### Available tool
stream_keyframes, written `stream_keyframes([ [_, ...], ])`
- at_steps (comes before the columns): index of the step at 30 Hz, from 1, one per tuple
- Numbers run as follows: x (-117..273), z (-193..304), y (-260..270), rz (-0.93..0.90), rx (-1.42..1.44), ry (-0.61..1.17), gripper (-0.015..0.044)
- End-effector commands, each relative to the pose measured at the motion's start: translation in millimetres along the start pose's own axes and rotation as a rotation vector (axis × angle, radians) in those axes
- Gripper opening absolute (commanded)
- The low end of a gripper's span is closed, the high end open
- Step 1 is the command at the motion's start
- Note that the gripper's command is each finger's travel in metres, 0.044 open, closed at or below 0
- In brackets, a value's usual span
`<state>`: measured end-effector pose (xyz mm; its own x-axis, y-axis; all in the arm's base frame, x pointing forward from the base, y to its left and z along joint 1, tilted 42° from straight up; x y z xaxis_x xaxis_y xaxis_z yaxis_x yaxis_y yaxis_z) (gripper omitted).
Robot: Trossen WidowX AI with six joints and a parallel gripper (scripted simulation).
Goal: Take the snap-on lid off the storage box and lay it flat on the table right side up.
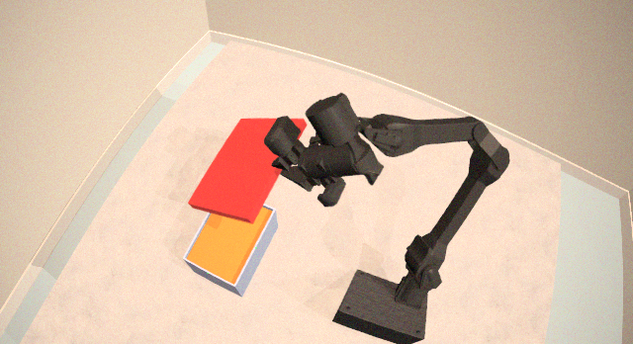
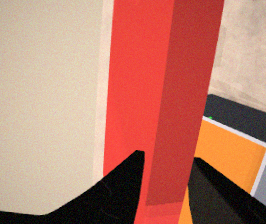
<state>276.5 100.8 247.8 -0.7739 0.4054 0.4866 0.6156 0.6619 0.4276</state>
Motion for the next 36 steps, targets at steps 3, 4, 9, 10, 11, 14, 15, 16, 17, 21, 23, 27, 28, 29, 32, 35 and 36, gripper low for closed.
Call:
stream_keyframes([
  [3, 3.1, -14.0, -0.8, -0.013, -0.005, 0.002, 0.0],
  [4, 3.2, -15.9, -1.2, -0.013, -0.005, 0.002, 0.0],
  [9, 3.6, -25.7, -3.5, -0.013, -0.004, 0.002, 0.0],
  [10, 3.7, -27.6, -4.0, -0.013, -0.004, 0.002, 0.0],
  [11, 3.7, -29.6, -4.5, -0.013, -0.004, 0.002, 0.0],
  [14, 4.0, -35.4, -5.9, -0.013, -0.004, 0.002, 0.0],
  [15, 4.1, -37.4, -6.3, -0.013, -0.004, 0.001, 0.0],
  [16, 4.1, -39.3, -6.8, -0.013, -0.004, 0.001, 0.0],
  [17, 4.2, -41.3, -7.2, -0.013, -0.004, 0.001, 0.0],
  [21, 4.6, -49.1, -9.1, -0.013, -0.004, 0.001, 0.0],
  [23, 4.7, -53.0, -10.0, -0.013, -0.004, 0.001, 0.0],
  [27, 5.1, -60.8, -11.8, -0.013, -0.003, 0.001, 0.0],
  [28, 5.1, -62.8, -12.3, -0.013, -0.003, 0.001, 0.0],
  [29, 5.2, -64.7, -12.7, -0.013, -0.003, 0.001, 0.0],
  [32, 5.5, -70.6, -14.1, -0.014, -0.003, 0.0, 0.0],
  [35, 5.8, -76.4, -15.5, -0.014, -0.003, 0.0, 0.0],
  [36, 5.9, -78.4, -16.0, -0.014, -0.003, 0.0, 0.0],
])
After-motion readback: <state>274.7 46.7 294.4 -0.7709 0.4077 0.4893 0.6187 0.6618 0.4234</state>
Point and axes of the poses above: the point midway between the two fingers, 35 mm back from their tips, its own x axis back along the fingers, its own y axis across the jaws, z = x × y, the point moved 7 cm from there along x, back along the fingers, and after that the axes turned 11 degrees about x, right-handed, at the moved point
